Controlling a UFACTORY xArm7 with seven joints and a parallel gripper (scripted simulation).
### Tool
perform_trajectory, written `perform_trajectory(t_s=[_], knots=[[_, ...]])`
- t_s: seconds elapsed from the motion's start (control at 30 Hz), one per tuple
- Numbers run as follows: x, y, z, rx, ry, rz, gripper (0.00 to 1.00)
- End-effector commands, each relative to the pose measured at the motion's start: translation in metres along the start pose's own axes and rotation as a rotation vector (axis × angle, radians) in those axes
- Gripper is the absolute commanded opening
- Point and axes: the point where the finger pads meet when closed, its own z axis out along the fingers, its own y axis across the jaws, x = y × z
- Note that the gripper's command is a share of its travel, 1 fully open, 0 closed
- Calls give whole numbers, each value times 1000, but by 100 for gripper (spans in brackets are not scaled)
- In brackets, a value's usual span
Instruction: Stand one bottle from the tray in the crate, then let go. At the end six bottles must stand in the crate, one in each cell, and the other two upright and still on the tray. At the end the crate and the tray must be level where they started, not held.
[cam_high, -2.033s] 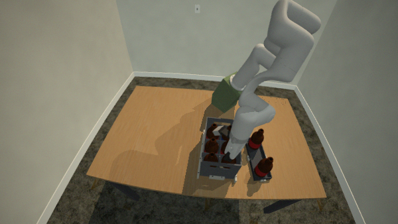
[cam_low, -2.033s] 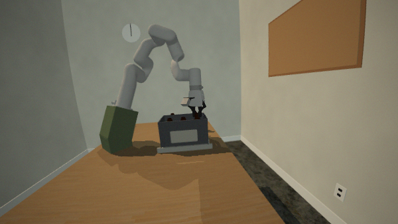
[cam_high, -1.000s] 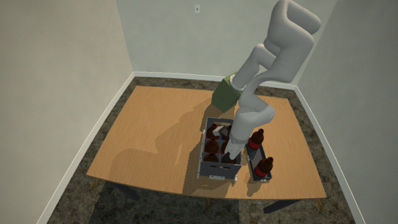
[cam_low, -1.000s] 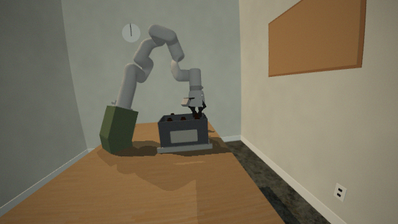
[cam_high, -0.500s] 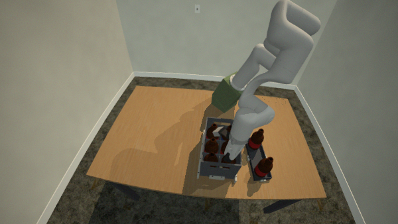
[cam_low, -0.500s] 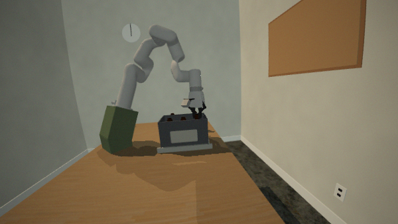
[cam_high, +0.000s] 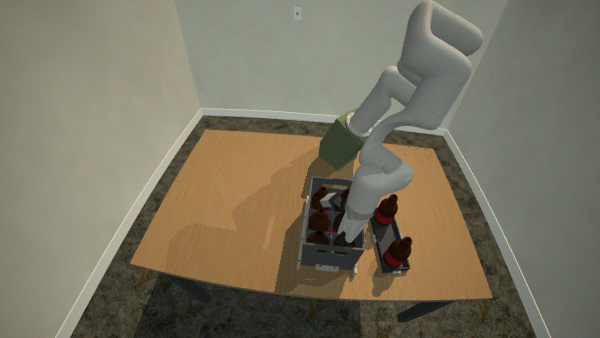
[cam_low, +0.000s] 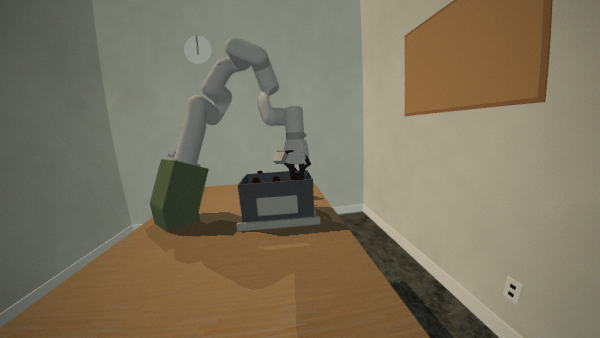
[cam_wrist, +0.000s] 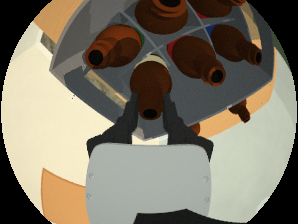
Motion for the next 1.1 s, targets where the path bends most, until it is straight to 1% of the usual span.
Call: perform_trajectory(t_s=[0.0,1.07], knots=[[0,-2,0,5,-1,0,0],[0,-2,4,5,-1,0,0]])
